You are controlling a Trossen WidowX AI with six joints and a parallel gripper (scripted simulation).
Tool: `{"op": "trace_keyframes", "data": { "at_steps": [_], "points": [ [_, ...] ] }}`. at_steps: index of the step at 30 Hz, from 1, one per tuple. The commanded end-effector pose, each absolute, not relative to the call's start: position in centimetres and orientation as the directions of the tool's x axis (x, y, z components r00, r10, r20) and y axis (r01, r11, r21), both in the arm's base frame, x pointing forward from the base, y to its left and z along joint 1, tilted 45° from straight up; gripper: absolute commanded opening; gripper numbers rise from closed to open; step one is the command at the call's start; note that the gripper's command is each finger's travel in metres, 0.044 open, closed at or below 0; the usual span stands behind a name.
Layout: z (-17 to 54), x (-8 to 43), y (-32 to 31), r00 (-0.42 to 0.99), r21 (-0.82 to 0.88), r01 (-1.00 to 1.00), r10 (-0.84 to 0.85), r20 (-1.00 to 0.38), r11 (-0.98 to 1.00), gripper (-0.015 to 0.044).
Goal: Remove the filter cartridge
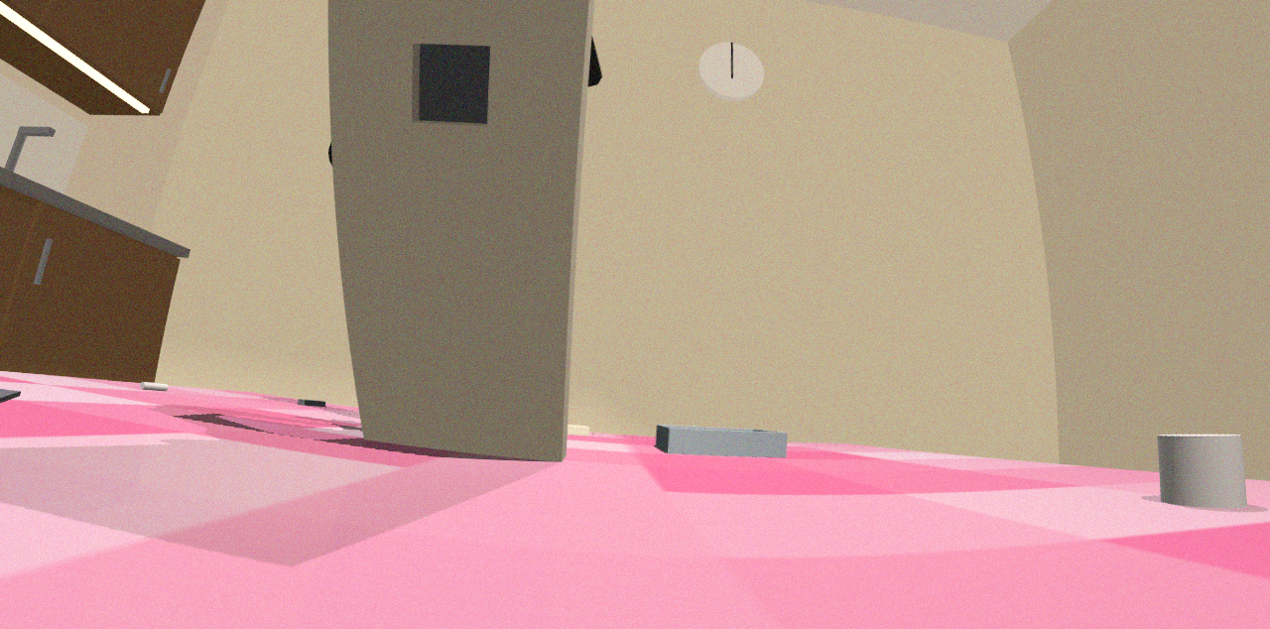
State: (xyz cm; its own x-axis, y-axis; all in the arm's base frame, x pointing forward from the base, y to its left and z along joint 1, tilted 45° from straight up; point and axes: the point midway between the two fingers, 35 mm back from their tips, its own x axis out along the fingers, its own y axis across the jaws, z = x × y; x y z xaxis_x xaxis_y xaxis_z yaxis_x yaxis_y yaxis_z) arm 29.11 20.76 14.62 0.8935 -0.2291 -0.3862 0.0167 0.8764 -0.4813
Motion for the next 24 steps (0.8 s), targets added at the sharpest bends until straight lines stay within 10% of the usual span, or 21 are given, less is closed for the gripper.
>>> {"op": "trace_keyframes", "data": {
  "at_steps": [1,24],
  "points": [
    [14.4,29.5,20.6,0.888,-0.356,0.080,-0.229,-0.399,0.931,0.0000],
    [17.0,23.1,22.3,0.884,-0.433,0.036,-0.231,-0.406,0.901,0.0000]
  ]
}}
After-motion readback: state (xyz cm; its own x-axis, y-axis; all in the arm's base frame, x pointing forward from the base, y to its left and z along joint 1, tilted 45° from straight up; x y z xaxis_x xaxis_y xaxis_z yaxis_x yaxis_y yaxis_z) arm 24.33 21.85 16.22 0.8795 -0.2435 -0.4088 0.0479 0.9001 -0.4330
